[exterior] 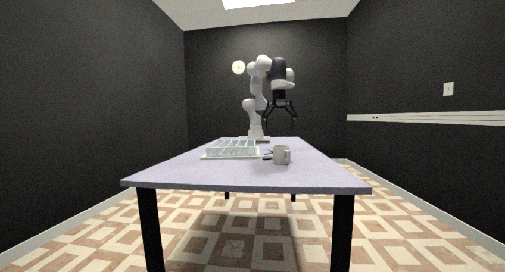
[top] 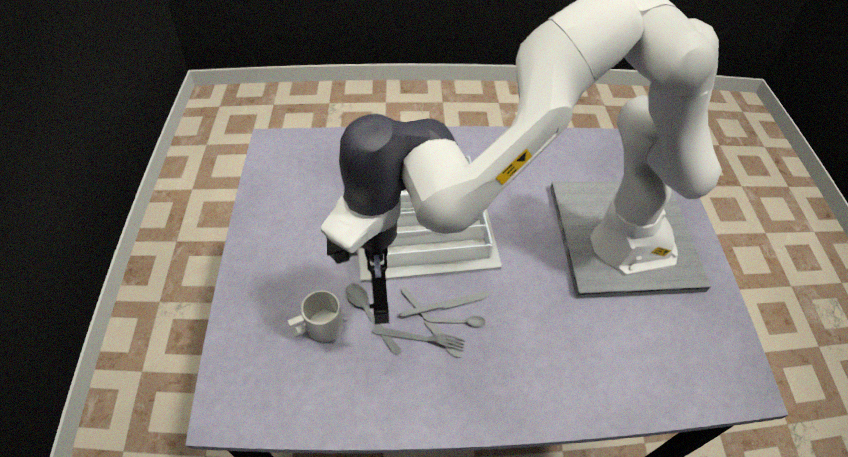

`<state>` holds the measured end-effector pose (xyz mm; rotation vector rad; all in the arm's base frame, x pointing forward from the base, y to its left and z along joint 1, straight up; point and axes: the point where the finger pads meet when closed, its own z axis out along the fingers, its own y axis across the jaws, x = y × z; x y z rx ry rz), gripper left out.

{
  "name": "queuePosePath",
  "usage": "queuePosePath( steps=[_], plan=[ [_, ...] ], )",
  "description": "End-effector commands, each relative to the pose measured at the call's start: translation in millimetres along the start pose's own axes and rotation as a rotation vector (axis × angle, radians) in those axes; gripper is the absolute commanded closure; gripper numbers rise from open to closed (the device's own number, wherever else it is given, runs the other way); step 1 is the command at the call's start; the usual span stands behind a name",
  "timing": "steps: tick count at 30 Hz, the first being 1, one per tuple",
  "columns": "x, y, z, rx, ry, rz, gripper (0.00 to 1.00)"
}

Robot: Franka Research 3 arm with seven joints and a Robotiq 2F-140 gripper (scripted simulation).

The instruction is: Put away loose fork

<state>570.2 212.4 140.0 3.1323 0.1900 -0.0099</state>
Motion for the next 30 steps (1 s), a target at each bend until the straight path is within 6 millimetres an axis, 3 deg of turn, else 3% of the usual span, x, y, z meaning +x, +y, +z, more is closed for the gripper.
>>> queuePosePath(
  steps=[1,23,27,30],
  plan=[
    [1.5,0.2,0.6,-0.001,0.003,-0.006,0.00],
    [0.7,-0.4,0.7,-0.001,0.003,-0.002,0.00],
    [-36.8,-23.8,4.6,0.000,0.003,0.183,0.00],
    [-42.9,-27.2,5.4,0.000,0.003,0.212,0.00]
  ],
)
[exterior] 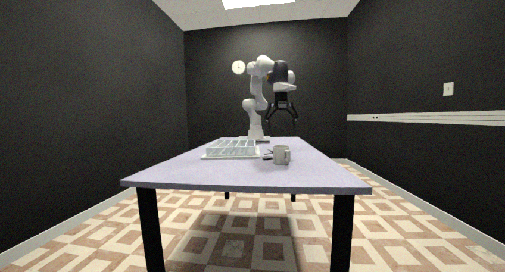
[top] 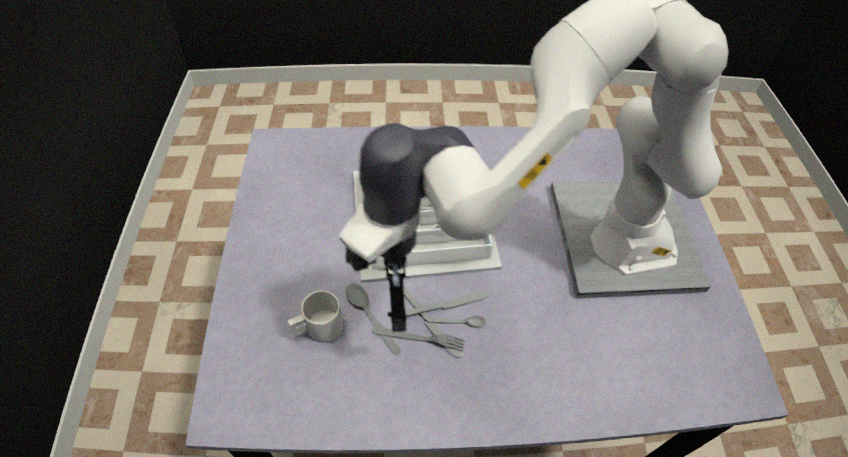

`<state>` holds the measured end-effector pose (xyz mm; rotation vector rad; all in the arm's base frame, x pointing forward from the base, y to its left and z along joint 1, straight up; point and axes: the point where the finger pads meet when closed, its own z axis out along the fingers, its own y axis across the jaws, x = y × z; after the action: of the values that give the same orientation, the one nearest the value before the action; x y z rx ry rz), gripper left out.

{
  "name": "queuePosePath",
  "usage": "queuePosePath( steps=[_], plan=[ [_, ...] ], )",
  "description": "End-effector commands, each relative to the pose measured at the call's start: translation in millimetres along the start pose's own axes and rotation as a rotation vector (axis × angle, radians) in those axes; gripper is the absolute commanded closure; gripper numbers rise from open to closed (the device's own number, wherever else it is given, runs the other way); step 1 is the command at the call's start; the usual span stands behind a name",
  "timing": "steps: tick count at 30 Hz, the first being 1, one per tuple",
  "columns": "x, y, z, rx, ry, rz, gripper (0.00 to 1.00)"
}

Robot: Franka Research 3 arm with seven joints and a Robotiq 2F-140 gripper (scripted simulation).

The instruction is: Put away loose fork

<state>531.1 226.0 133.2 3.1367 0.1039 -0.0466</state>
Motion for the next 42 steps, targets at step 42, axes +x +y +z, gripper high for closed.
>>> queuePosePath(
  steps=[42],
  plan=[
    [-36.3,-21.0,3.3,0.001,0.026,0.294,0.00]
  ],
)
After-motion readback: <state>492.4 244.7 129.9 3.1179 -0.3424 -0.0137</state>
